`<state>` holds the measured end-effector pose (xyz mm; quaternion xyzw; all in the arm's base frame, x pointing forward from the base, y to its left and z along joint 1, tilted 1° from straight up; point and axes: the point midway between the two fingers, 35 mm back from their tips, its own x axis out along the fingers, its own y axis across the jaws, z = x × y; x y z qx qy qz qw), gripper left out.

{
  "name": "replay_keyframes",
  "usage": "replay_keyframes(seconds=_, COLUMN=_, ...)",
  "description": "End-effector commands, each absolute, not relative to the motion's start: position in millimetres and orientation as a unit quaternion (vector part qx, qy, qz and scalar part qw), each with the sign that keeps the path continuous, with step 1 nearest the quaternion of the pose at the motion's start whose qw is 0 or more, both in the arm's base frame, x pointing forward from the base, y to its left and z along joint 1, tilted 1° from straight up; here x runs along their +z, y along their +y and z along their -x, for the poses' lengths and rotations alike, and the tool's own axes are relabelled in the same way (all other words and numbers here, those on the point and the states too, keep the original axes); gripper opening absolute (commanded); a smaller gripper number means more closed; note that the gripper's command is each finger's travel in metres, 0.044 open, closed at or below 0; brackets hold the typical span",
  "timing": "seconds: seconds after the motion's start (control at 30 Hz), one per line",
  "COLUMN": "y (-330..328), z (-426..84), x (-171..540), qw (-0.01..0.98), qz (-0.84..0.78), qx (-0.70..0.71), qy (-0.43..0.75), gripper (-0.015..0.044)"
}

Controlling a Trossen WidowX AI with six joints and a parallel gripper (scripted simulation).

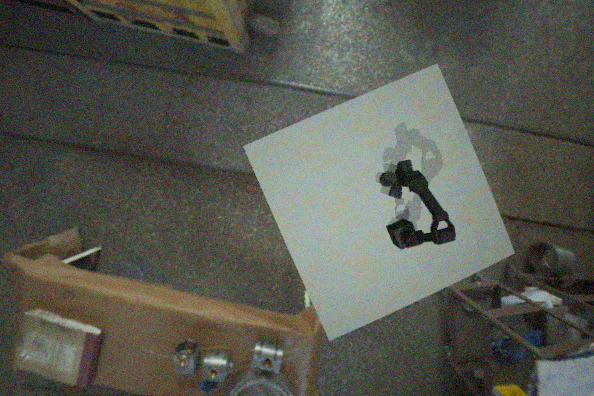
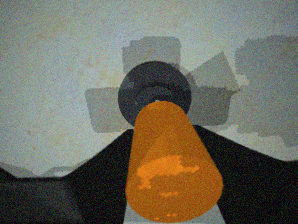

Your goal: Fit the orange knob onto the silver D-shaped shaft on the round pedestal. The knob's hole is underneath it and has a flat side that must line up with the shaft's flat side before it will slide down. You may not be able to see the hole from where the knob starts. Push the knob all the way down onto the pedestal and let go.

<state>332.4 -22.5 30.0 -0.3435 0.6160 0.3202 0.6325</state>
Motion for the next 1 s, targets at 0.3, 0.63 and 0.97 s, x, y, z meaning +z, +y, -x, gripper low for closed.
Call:
replay_keyframes(seconds=0.3, y=-23.5, z=-331.7, x=10.3, qw=0.632, qz=0.340, qx=0.322, qy=0.617, gripper=0.0000)
replay_keyframes(seconds=0.63, y=-21.2, z=-332.1, x=9.3, qw=0.633, qz=0.340, qx=0.322, qy=0.617, gripper=0.0000)
replay_keyframes(seconds=0.97, y=-22.2, z=-332.2, x=6.8, qw=0.632, qz=0.340, qx=0.322, qy=0.617, gripper=0.0000)
